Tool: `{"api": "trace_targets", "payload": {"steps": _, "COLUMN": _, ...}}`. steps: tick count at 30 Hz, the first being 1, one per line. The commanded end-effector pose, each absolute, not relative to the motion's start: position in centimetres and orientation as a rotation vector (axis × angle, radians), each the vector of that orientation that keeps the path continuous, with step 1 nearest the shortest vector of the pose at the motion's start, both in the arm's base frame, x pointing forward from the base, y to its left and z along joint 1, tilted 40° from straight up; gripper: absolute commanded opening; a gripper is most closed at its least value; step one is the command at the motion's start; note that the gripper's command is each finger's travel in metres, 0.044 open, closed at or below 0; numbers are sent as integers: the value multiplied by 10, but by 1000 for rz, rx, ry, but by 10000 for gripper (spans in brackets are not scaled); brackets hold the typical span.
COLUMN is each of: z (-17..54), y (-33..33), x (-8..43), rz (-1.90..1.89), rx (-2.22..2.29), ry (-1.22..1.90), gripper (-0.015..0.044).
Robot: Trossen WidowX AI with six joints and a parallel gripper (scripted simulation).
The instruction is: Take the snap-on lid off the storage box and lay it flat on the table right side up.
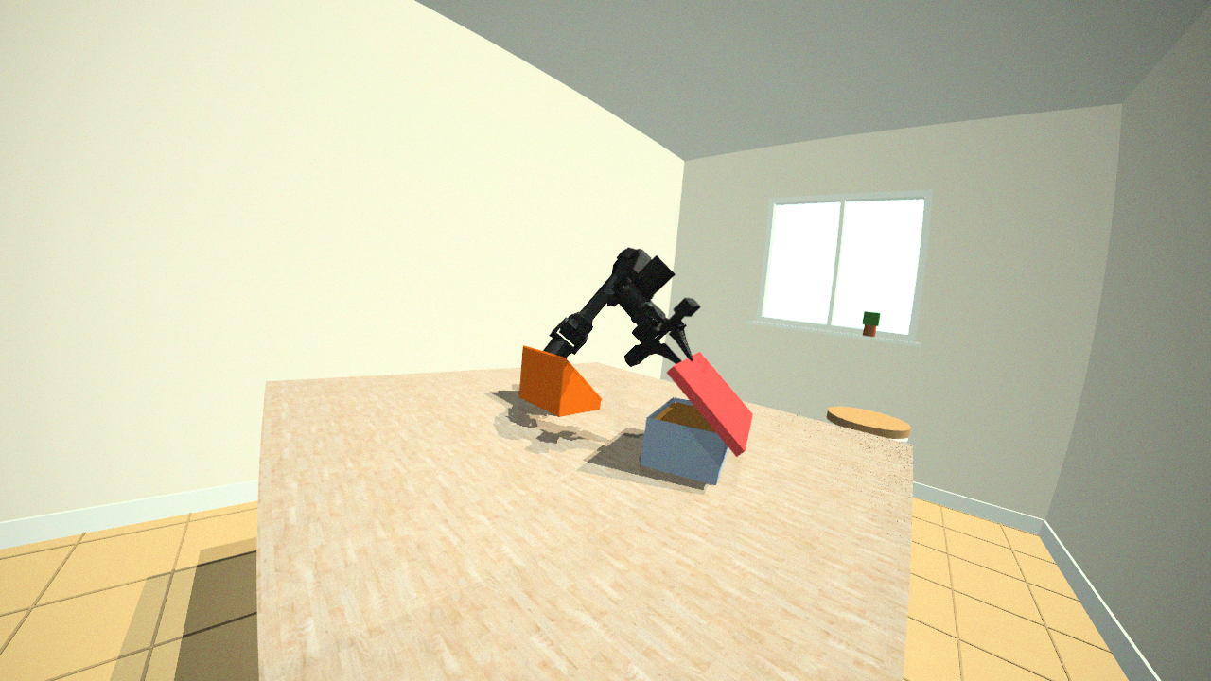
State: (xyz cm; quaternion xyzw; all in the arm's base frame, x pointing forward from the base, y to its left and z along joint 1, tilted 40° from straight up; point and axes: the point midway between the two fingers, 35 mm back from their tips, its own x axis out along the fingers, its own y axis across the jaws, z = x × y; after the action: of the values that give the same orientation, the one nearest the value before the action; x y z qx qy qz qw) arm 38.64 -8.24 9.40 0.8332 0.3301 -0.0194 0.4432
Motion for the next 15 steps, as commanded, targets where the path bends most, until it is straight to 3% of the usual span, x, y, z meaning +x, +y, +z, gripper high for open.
{"api": "trace_targets", "payload": {"steps": 1, "z": 102, "y": -88, "x": 388, "rz": -35, "rx": 2057, "ry": 805, "gripper": 0}}
{"api": "trace_targets", "payload": {"steps": 15, "z": 116, "y": -100, "x": 387, "rz": -36, "rx": 2056, "ry": 805, "gripper": 0}}
